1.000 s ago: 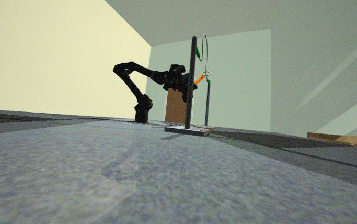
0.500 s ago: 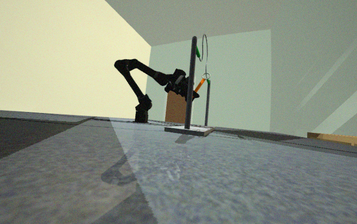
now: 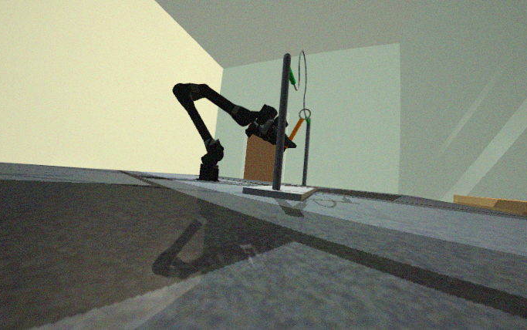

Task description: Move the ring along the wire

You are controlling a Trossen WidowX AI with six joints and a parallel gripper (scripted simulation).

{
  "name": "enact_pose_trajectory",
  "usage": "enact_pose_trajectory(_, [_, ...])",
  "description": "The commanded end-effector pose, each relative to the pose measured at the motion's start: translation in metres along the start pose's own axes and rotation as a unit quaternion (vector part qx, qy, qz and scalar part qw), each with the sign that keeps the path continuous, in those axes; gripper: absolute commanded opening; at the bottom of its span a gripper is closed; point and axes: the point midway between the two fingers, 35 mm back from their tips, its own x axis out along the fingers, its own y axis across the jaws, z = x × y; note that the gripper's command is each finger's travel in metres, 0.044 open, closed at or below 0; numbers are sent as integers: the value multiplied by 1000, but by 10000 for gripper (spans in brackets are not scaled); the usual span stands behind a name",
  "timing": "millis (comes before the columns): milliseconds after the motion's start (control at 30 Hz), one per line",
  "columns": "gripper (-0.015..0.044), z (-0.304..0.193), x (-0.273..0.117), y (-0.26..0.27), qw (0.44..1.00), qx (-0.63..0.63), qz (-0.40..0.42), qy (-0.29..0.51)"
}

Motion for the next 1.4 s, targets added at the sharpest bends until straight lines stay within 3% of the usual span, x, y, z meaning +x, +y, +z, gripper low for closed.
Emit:
enact_pose_trajectory(0, [-150, 0, 0, 7, 1000, 14, 5, 4])
enact_pose_trajectory(1367, [-150, 3, -8, 55, 999, 40, 17, 6])
